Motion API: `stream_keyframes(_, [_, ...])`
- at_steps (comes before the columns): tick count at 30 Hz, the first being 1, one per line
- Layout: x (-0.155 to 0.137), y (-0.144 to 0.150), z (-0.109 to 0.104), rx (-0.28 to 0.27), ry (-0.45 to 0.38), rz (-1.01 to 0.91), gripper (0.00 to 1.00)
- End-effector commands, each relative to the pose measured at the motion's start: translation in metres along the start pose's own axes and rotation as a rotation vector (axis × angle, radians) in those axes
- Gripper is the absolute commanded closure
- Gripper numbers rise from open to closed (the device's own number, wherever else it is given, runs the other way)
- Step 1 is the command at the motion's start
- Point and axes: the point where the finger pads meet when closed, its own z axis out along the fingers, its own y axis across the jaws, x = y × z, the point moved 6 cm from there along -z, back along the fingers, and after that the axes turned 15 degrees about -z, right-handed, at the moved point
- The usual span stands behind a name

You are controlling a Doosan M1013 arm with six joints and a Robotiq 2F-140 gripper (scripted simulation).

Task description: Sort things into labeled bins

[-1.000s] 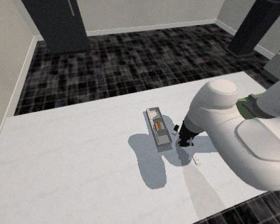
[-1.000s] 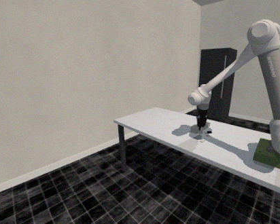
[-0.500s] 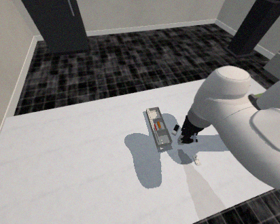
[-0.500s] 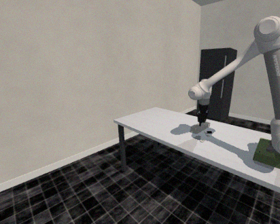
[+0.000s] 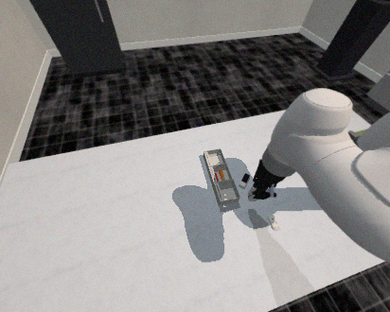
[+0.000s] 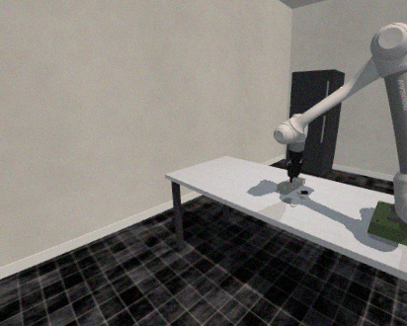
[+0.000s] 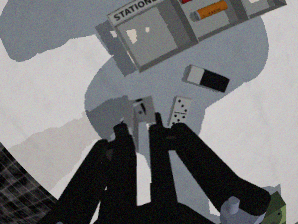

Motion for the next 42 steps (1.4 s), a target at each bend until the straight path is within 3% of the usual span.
stream_keyframes(1, [0.005, 0.004, -0.001, 0.000, 0.000, 0.000, 0.94])
stream_keyframes(17, [0.067, 0.057, -0.001, 0.004, 0.000, 0.604, 0.94])
stream_keyframes(37, [0.067, 0.057, -0.001, 0.000, 0.000, 1.300, 0.94])
stream_keyframes(42, [0.067, 0.057, -0.001, 0.000, 0.000, 1.300, 0.94])
